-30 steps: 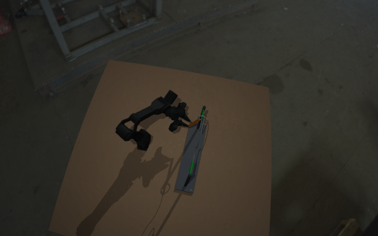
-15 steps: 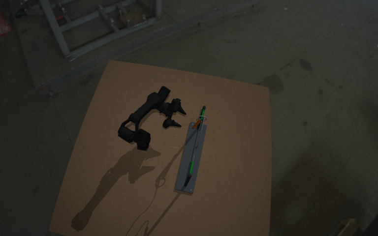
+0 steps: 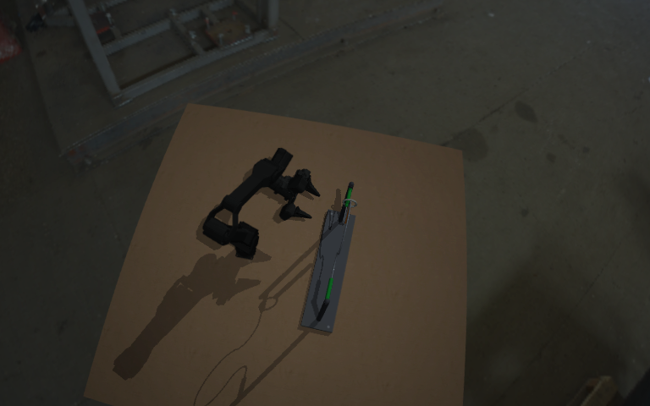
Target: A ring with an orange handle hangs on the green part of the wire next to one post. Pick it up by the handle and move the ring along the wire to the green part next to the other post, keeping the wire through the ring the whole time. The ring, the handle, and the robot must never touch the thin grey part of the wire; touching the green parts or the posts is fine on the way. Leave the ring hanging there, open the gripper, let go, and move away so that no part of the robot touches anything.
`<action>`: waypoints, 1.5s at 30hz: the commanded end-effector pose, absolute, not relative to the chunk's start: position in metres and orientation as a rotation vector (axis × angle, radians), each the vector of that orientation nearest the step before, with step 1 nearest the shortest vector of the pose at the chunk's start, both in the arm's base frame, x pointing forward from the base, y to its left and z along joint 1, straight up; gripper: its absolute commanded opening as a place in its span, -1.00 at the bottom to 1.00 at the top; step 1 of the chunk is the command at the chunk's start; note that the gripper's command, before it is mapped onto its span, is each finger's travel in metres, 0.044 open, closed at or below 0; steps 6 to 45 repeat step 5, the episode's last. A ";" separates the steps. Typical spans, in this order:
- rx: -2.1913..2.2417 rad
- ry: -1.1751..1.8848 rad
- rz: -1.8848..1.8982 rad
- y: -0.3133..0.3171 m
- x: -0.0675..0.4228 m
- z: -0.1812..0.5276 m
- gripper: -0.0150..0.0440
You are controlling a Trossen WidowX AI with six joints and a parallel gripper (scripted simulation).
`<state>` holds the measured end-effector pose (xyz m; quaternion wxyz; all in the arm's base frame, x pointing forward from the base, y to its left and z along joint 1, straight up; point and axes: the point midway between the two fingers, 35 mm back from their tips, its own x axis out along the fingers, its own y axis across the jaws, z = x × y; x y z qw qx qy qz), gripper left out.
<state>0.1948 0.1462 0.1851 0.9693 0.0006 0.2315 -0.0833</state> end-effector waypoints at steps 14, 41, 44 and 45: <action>0.004 0.466 -0.171 0.146 0.195 0.185 1.00; 0.004 0.466 -0.171 0.146 0.195 0.185 1.00; 0.004 0.466 -0.171 0.146 0.195 0.185 1.00; 0.004 0.466 -0.171 0.146 0.195 0.185 1.00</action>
